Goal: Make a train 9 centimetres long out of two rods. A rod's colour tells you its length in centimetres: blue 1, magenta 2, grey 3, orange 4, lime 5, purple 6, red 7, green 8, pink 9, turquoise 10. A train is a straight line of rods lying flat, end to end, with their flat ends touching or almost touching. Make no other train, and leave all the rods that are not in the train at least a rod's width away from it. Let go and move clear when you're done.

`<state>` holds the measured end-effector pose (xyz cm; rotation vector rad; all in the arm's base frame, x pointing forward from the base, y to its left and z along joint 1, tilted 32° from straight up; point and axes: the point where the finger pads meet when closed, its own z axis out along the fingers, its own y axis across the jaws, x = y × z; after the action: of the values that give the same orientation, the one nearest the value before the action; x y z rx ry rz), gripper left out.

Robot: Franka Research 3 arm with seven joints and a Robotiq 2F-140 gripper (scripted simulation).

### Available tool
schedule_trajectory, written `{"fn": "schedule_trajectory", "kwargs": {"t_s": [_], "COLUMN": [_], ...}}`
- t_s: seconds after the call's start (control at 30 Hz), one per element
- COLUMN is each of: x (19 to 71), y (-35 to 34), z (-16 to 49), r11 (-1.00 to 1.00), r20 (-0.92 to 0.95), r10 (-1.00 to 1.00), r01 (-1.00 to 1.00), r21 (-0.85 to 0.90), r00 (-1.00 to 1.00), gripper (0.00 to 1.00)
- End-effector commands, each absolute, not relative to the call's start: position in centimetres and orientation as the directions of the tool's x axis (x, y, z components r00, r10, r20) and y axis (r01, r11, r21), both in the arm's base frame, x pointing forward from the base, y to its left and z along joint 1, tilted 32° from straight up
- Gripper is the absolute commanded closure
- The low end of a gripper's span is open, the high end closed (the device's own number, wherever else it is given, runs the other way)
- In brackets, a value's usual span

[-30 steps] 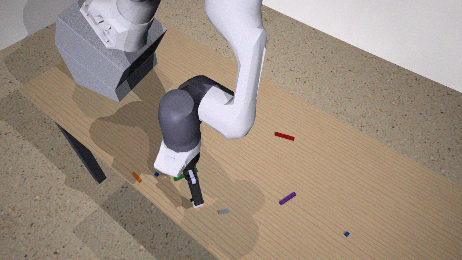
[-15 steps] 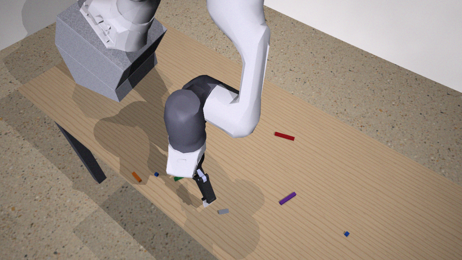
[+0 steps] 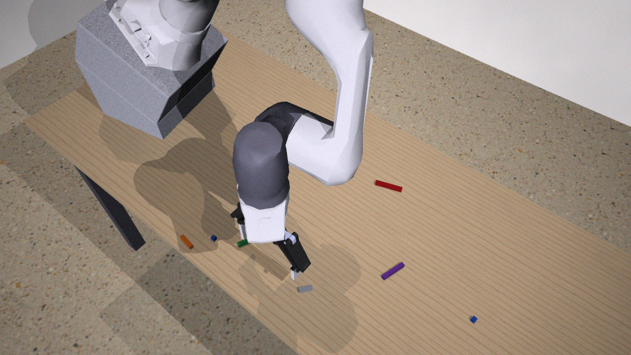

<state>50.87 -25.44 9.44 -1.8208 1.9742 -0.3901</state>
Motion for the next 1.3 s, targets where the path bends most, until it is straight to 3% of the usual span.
{"fn": "schedule_trajectory", "kwargs": {"t_s": [0.0, 1.27], "x": [51.0, 53.7], "y": [-25.7, -24.8], "z": [9.7, 12.2], "r11": [-0.03, -0.625], "r20": [-0.049, 0.292], "r10": [-0.997, -0.779], "r01": [-0.86, -0.646], "r21": [-0.509, -0.438], "r00": [0.064, 0.555], "gripper": [0.0, 0.0]}}
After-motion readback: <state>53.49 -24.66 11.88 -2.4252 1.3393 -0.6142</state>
